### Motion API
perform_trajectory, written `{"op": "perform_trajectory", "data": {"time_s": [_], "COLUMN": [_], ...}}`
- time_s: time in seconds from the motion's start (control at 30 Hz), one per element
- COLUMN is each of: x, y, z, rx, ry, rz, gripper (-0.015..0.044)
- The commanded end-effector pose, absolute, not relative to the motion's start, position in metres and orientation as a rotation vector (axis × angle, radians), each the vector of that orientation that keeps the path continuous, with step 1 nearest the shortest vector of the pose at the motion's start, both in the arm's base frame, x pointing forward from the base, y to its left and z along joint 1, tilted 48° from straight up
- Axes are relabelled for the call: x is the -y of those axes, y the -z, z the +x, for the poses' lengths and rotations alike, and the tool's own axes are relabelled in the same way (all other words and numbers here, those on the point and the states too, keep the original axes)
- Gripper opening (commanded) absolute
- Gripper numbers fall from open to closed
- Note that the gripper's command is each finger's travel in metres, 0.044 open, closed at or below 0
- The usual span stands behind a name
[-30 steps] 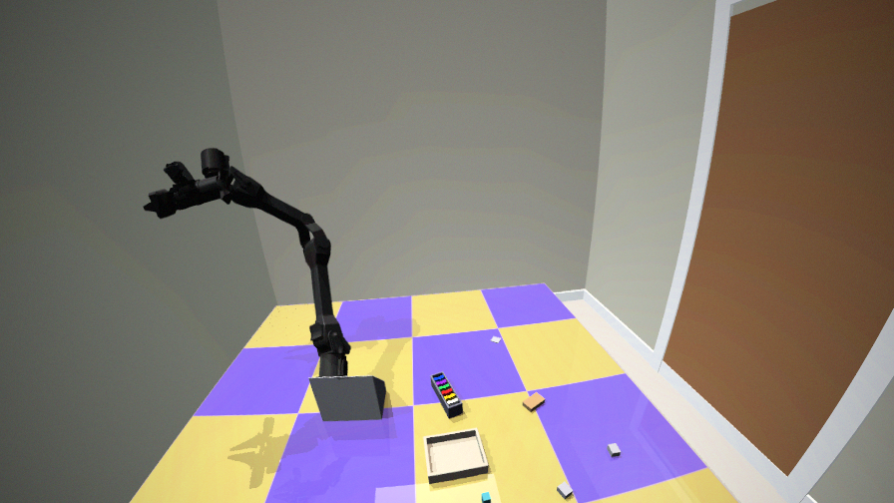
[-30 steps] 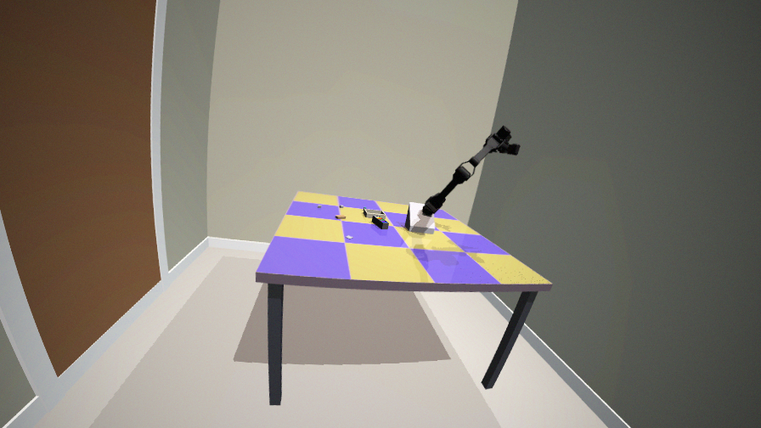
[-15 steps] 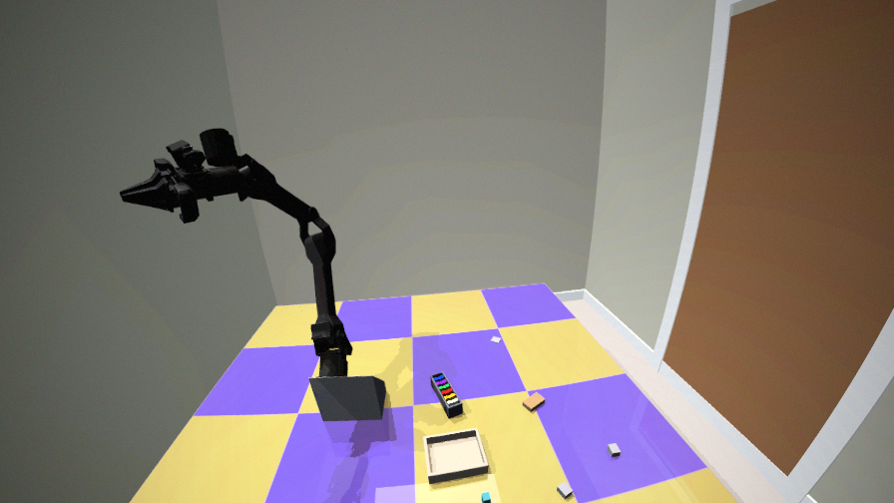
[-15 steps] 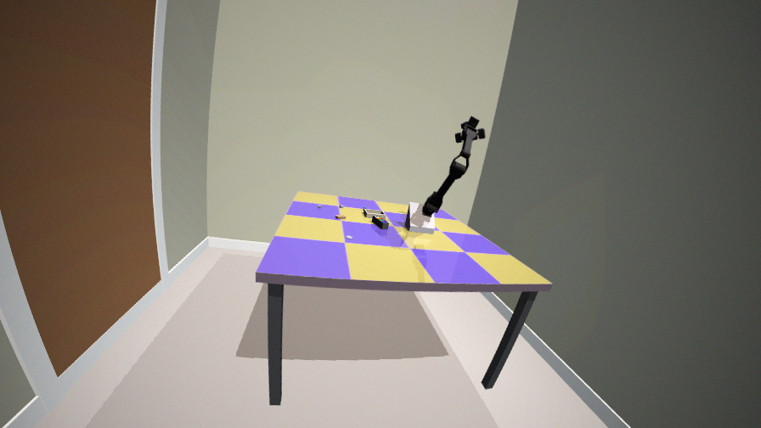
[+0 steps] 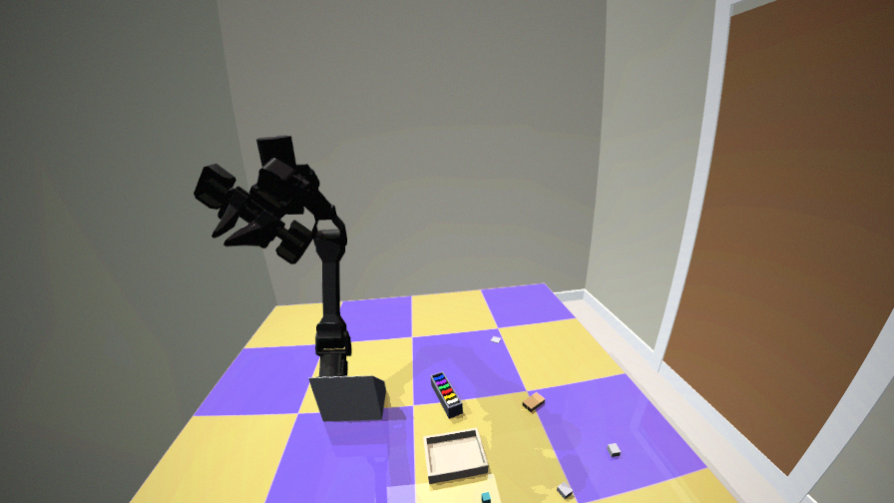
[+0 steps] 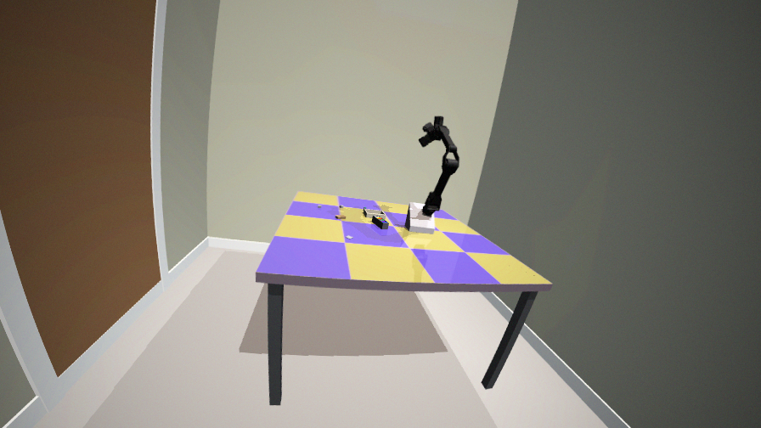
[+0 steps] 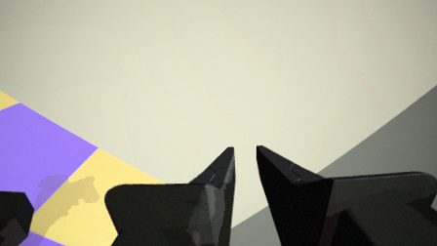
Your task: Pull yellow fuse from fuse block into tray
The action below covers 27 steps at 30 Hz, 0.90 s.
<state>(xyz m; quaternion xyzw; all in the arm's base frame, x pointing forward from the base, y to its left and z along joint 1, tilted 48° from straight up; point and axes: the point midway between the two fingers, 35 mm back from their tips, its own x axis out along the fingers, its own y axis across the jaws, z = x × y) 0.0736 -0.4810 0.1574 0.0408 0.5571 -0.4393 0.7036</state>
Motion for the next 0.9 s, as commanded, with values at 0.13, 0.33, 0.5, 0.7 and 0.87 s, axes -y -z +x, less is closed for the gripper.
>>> {"op": "perform_trajectory", "data": {"time_s": [0.13, 0.33, 0.5, 0.7, 0.87], "x": [0.426, 0.356, 0.284, 0.185, 0.099], "y": [-0.107, -0.069, -0.043, -0.017, -0.001], "z": [0.175, 0.248, 0.293, 0.325, 0.331], "rx": [-1.240, -1.238, -1.240, -1.252, -1.273], "ry": [0.592, 0.272, 0.011, -0.311, -0.571], "rz": [0.073, 0.082, 0.101, 0.139, 0.185], "gripper": [0.0072, 0.0072, 0.0072, 0.0072, 0.0072]}}
